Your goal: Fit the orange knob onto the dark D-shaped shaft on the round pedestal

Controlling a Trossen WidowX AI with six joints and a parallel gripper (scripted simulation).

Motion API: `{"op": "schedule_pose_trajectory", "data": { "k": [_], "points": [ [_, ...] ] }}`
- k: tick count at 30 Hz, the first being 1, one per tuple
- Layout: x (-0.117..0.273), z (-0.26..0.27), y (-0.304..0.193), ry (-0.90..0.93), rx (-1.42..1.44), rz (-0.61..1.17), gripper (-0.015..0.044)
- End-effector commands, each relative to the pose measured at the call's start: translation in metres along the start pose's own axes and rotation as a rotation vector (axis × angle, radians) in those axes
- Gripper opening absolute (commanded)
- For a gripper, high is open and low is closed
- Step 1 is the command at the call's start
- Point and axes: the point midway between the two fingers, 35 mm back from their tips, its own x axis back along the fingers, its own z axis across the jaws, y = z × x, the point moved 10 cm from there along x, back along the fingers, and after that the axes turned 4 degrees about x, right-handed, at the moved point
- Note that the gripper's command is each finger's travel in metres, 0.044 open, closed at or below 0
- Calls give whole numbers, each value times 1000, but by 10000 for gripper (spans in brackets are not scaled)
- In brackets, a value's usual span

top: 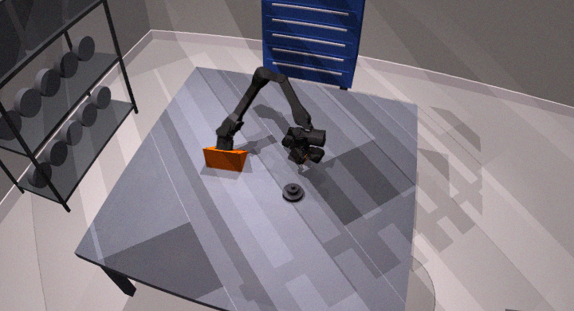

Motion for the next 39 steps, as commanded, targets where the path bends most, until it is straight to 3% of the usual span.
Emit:
{"op": "schedule_pose_trajectory", "data": {
  "k": [1,39],
  "points": [
    [2,2,-13,1,17,-76,179],
    [-7,6,-85,-28,19,-524,179]
  ]
}}
